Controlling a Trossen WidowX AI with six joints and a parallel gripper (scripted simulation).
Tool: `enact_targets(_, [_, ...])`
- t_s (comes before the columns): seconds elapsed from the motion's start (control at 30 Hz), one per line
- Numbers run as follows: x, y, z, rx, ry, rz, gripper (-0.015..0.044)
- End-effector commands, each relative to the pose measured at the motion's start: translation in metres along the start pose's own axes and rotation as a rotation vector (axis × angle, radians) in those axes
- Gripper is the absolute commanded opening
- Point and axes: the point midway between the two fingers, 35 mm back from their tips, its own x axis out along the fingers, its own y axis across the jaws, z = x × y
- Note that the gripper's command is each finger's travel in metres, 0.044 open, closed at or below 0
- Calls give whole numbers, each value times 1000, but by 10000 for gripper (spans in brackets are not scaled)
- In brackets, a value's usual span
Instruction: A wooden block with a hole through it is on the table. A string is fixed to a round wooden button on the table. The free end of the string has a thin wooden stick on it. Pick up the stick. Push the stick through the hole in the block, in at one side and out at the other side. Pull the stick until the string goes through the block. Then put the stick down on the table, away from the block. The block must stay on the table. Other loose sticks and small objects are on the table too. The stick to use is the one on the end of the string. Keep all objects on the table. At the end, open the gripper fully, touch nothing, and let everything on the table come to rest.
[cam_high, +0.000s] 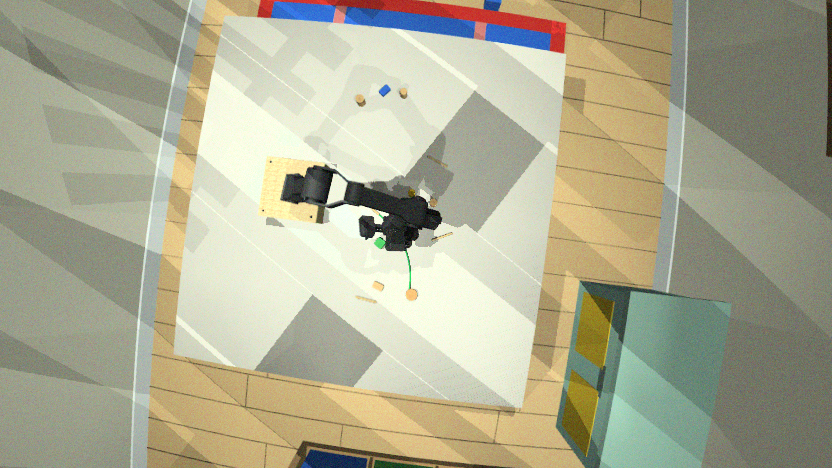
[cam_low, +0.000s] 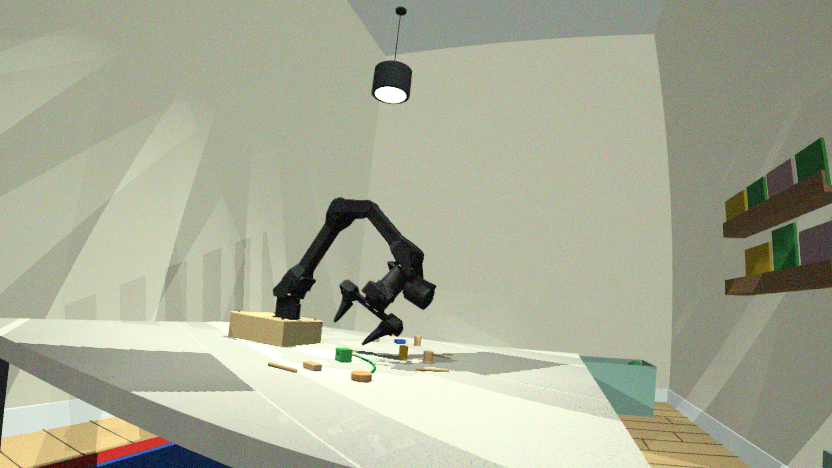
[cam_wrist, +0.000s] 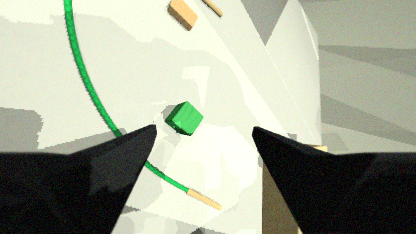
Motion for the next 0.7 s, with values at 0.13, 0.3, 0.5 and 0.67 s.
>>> enact_targets(0.13, [14, -8, 4, -896, 133, 248, 440])
enact_targets(0.3, [16, -9, 6, -1146, 112, 344, 440])
enact_targets(0.5, [18, -10, 10, -1439, 48, 468, 440])
enact_targets(0.67, [19, -11, 12, -1683, -40, 559, 440])
